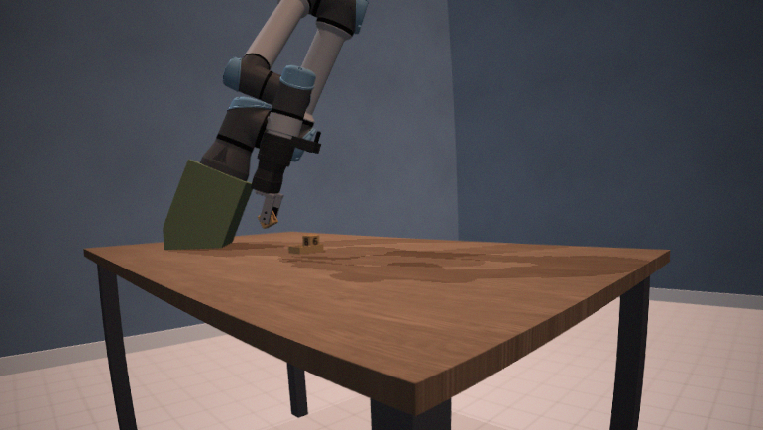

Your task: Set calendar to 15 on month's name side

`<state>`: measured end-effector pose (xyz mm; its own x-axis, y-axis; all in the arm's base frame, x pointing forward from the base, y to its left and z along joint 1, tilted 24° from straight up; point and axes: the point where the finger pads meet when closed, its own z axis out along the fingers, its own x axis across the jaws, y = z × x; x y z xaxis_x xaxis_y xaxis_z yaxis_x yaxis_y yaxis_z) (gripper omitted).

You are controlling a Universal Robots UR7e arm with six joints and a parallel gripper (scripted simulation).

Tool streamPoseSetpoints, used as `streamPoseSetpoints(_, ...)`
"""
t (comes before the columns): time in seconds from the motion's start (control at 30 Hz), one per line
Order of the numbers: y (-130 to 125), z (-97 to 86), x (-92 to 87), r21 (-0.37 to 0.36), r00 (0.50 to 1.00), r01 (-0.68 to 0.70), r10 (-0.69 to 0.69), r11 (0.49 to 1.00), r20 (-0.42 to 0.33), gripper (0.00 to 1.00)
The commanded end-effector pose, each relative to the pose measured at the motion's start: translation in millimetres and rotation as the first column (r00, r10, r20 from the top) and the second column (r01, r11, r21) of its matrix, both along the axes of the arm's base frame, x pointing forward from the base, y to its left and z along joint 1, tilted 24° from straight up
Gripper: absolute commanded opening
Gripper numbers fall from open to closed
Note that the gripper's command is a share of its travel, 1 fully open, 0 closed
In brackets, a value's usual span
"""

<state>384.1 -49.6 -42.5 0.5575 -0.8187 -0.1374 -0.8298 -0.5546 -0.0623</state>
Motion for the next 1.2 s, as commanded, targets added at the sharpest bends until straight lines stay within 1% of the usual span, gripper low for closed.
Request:
streamPoseSetpoints(0.0,-0.7,1.2,0.4,0.018,0.999,0.004,-0.005,1.000,0.036,0.57)
streamPoseSetpoints(0.1,-0.9,1.9,0.5,0.029,0.998,0.007,-0.008,1.000,0.059,0.57)
streamPoseSetpoints(0.33,-1.0,1.7,0.3,0.036,0.998,0.008,-0.010,0.999,0.067,0.57)
streamPoseSetpoints(0.5,-1.0,0.0,-0.9,0.069,0.995,0.011,-0.018,0.998,0.102,0.57)
streamPoseSetpoints(0.57,-1.0,0.0,-0.9,0.069,0.995,0.011,-0.018,0.998,0.102,0.57)
streamPoseSetpoints(0.8,-1.5,-1.0,-2.2,0.139,0.980,0.017,-0.044,0.990,0.195,0.57)
streamPoseSetpoints(0.93,-2.1,0.2,-2.1,0.167,0.968,0.017,-0.058,0.986,0.243,0.57)
streamPoseSetpoints(1.03,-2.4,1.0,-2.0,0.177,0.963,0.018,-0.064,0.984,0.263,0.57)
streamPoseSetpoints(1.17,-2.5,1.2,-2.0,0.179,0.961,0.018,-0.066,0.984,0.268,0.57)
